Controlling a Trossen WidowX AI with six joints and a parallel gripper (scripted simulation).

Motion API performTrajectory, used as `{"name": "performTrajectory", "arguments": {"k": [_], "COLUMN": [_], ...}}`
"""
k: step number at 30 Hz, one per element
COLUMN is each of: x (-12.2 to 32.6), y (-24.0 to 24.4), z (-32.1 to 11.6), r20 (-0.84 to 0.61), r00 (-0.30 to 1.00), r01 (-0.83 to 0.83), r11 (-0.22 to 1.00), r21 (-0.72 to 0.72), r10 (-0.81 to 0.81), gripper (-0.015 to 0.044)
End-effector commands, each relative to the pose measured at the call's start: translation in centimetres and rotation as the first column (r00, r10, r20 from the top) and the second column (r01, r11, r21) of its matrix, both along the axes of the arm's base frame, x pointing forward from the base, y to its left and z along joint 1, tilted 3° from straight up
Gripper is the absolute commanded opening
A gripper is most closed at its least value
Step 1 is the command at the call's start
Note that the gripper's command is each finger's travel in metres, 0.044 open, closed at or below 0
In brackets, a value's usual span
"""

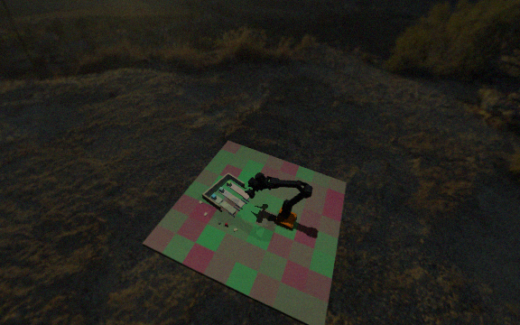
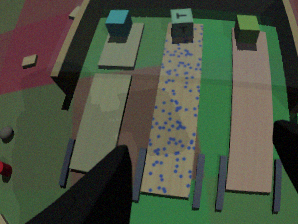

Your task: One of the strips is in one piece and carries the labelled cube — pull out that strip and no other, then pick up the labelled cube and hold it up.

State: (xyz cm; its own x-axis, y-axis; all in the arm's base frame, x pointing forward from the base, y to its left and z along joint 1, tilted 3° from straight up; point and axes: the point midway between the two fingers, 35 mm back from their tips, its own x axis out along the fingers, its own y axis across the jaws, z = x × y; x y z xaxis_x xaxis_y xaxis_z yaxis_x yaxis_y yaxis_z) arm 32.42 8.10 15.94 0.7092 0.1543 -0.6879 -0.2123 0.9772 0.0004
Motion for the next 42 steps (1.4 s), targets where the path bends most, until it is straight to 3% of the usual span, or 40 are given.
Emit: {"name": "performTrajectory", "arguments": {"k": [1,9,10,17,42], "x": [1.6,4.1,4.3,4.7,4.7], "y": [0.6,2.2,2.4,3.4,3.4], "z": [-1.2,-5.4,-6.0,-9.9,-13.2], "r20": [-0.137,-0.478,-0.516,-0.714,-0.718], "r00": [0.99,0.868,0.843,0.651,0.645], "r01": [0.032,0.118,0.129,0.192,0.193], "r11": [0.999,0.991,0.989,0.966,0.965], "r21": [-0.012,-0.066,-0.077,-0.174,-0.177], "r10": [-0.033,-0.135,-0.15,-0.258,-0.261], "gripper": [0.0216,0.0006,0.0,0.0,0.0]}}
